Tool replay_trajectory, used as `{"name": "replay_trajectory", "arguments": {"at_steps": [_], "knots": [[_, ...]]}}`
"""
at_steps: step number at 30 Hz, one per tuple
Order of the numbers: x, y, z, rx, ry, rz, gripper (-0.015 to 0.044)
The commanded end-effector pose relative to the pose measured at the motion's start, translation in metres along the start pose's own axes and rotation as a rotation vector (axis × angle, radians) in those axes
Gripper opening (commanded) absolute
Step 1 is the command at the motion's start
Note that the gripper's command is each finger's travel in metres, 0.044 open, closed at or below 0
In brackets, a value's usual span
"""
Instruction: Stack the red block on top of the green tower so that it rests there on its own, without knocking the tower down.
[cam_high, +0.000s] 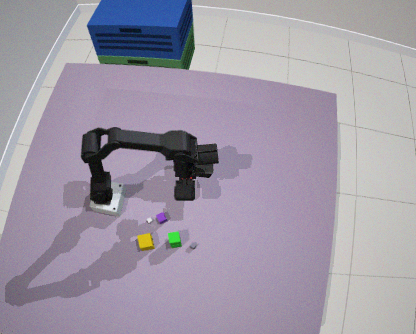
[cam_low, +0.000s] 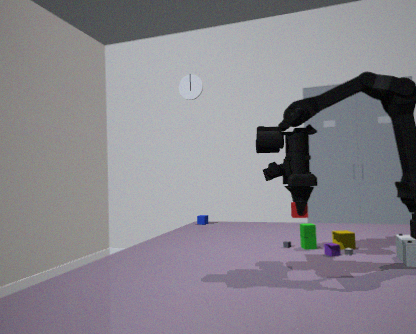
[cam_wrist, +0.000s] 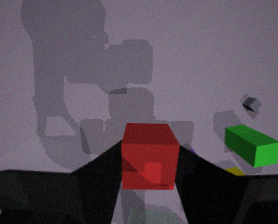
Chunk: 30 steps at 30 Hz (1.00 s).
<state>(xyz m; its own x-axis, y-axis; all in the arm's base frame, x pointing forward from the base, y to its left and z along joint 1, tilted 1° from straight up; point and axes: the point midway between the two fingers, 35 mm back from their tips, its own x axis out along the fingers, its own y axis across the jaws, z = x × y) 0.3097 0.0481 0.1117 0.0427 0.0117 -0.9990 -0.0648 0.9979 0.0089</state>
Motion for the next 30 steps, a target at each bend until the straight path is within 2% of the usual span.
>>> {"name": "replay_trajectory", "arguments": {"at_steps": [1,5,30], "knots": [[-0.003,0.000,0.000,0.000,0.005,0.002,0.0000],[-0.003,-0.008,0.000,-0.001,0.005,0.001,0.0000],[-0.004,-0.137,-0.022,0.009,0.010,-0.010,0.0000]]}}
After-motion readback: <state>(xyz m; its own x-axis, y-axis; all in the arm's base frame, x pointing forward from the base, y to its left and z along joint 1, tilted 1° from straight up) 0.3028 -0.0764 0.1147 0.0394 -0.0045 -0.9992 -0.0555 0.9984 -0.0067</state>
